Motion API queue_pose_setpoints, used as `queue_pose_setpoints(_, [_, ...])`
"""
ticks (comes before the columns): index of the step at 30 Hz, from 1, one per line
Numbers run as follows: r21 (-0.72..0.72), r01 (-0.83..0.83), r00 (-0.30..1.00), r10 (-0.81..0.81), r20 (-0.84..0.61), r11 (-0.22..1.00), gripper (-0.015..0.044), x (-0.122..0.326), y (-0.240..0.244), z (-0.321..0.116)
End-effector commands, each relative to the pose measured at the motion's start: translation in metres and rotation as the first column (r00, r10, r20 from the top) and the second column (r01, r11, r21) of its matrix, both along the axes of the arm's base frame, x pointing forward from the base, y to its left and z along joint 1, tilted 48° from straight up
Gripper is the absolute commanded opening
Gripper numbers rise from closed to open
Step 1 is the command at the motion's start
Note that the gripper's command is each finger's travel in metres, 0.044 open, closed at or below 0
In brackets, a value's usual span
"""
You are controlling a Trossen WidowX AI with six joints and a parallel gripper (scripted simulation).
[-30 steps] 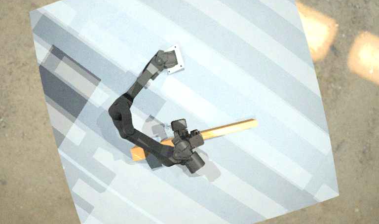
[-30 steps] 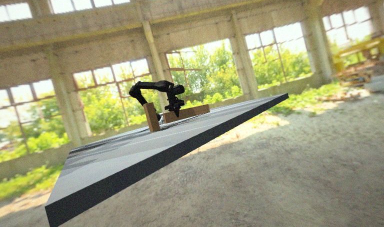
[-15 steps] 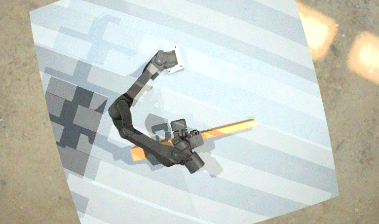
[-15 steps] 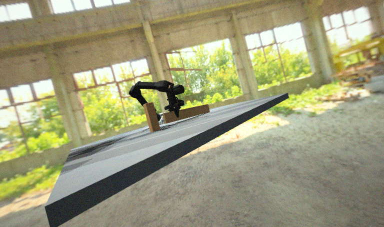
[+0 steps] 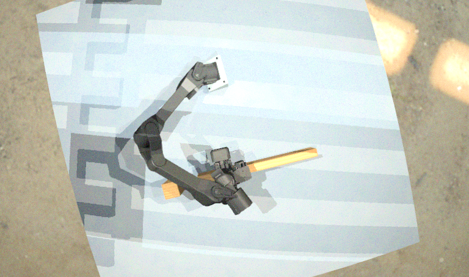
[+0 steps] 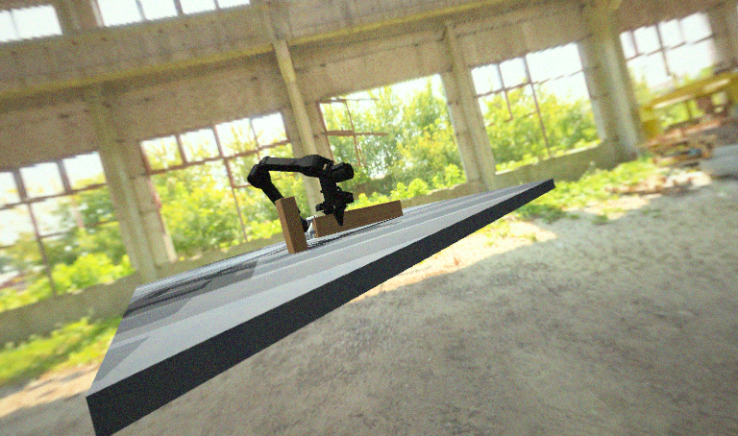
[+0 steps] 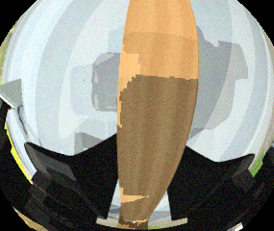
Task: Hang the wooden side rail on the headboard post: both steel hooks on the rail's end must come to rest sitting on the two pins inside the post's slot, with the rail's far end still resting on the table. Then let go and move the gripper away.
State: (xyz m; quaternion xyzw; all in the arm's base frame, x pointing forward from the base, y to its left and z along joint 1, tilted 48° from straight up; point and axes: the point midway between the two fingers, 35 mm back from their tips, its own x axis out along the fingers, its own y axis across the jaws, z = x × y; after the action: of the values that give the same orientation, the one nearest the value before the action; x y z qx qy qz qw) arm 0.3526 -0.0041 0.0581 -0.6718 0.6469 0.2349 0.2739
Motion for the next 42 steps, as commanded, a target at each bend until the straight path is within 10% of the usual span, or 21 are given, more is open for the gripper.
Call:
queue_pose_setpoints(1, [0.001, -0.010, 1.000, 0.010, 0.013, 1.000, 0.0000, 0.0006, 0.0022, 0.0047])
queue_pose_setpoints(42, [0.001, -0.010, 1.000, 0.010, 0.013, 1.000, 0.0000, 0.0015, -0.0007, 0.0082])
